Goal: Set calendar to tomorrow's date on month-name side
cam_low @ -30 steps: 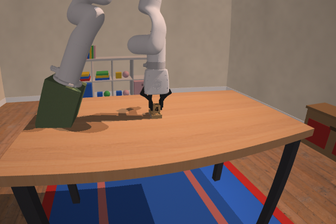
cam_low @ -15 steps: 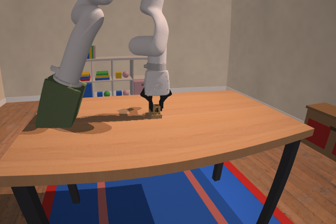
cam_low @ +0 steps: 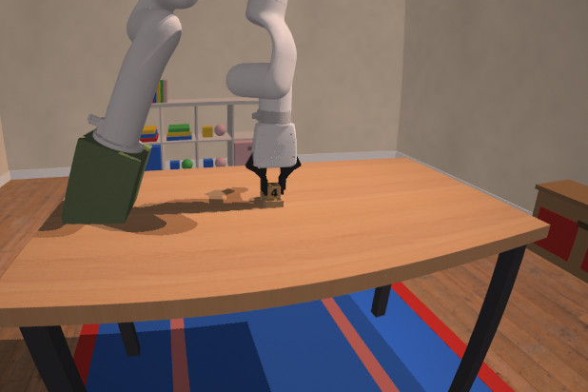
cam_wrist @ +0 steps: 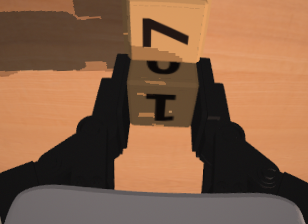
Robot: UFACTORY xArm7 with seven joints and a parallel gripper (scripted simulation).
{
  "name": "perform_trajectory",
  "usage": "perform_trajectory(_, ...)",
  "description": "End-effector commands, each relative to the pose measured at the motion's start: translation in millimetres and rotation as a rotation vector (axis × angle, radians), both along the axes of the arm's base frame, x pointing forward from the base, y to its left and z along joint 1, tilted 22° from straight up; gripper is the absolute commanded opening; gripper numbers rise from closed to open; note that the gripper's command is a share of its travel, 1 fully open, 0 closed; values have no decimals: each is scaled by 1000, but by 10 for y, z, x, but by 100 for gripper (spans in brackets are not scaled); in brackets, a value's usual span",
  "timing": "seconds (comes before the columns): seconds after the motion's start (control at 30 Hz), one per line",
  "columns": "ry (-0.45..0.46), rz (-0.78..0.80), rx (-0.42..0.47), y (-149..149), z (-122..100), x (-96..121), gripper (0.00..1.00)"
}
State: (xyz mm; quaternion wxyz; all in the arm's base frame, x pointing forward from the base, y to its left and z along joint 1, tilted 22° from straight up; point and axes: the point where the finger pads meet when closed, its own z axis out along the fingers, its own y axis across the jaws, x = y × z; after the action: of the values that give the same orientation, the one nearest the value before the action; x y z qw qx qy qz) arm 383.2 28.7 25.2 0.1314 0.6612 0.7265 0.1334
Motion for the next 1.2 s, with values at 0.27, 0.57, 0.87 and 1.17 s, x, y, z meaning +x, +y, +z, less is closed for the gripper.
perform_trajectory(0.27, -1, 0, 1, 1, 0, 9, 29)
perform_trajectory(0.57, -1, 0, 1, 1, -31, 21, 29)
perform_trajectory(0.87, -1, 0, 1, 2, -62, 34, 29)
perform_trajectory(1.17, -1, 0, 1, 3, -84, 42, 29)
